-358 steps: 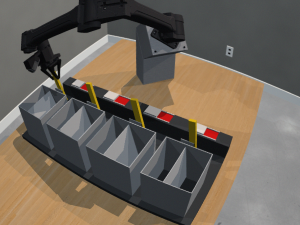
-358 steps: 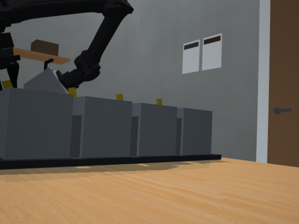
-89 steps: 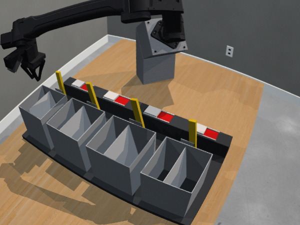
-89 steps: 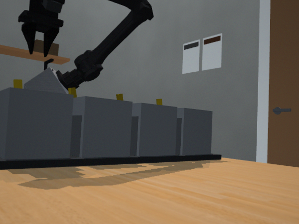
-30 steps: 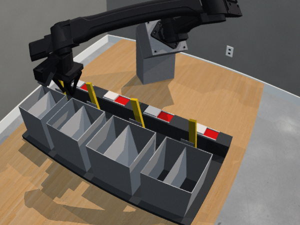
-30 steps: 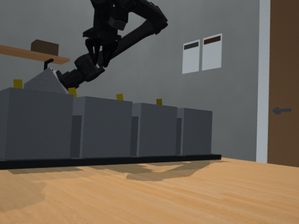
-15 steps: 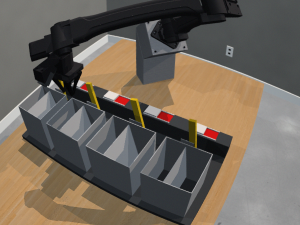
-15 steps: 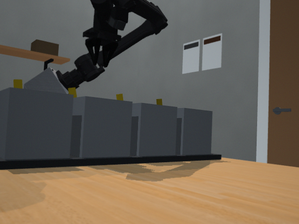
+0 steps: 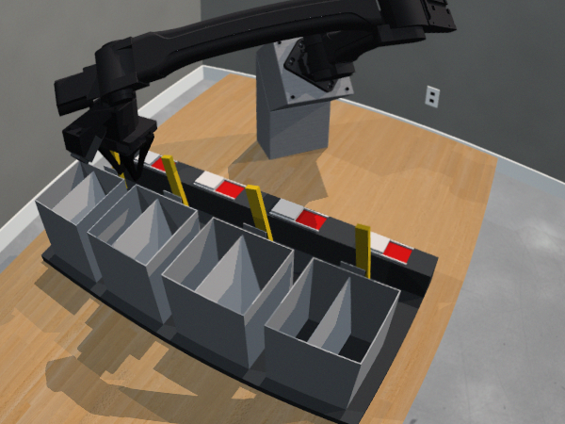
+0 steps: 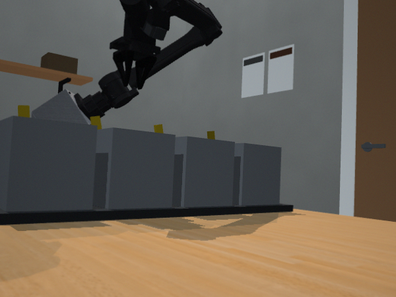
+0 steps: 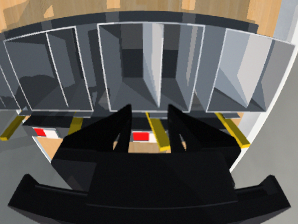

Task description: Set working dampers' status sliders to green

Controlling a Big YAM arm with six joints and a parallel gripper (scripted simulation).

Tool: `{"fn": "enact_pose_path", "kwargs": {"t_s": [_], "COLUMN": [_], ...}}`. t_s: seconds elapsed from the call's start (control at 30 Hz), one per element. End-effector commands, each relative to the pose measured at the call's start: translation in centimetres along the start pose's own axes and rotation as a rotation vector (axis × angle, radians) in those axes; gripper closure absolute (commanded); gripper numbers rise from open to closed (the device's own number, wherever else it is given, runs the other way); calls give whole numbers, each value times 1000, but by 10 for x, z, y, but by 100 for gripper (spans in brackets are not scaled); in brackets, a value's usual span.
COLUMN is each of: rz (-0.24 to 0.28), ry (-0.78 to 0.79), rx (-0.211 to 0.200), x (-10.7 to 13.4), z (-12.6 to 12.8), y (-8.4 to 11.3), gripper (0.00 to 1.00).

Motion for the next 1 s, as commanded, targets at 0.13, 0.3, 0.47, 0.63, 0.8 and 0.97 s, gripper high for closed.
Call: {"fn": "enact_pose_path", "kwargs": {"t_s": [0.13, 0.3, 0.47, 0.63, 0.8, 0.97], "rz": [10, 10, 10, 10, 10, 8], "ry": [-15, -15, -15, -15, -15, -10], "rx": [-13, -13, -13, -13, -13, -13], "x": [5, 5, 5, 5, 5, 7], "z": [-4, -4, -4, -4, -4, -6], "y": [-10, -10, -10, -10, -10, -8], "gripper": [64, 64, 64, 64, 64, 64]}}
Point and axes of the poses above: the point where the finger pads meet when closed, its own y axis back along the fingers, its own z axis across the jaws, x = y × z, the point moved 9 cm from there along y, back along the fingers, and after that the axes turned 13 degrees about y, right-handed, at the moved point
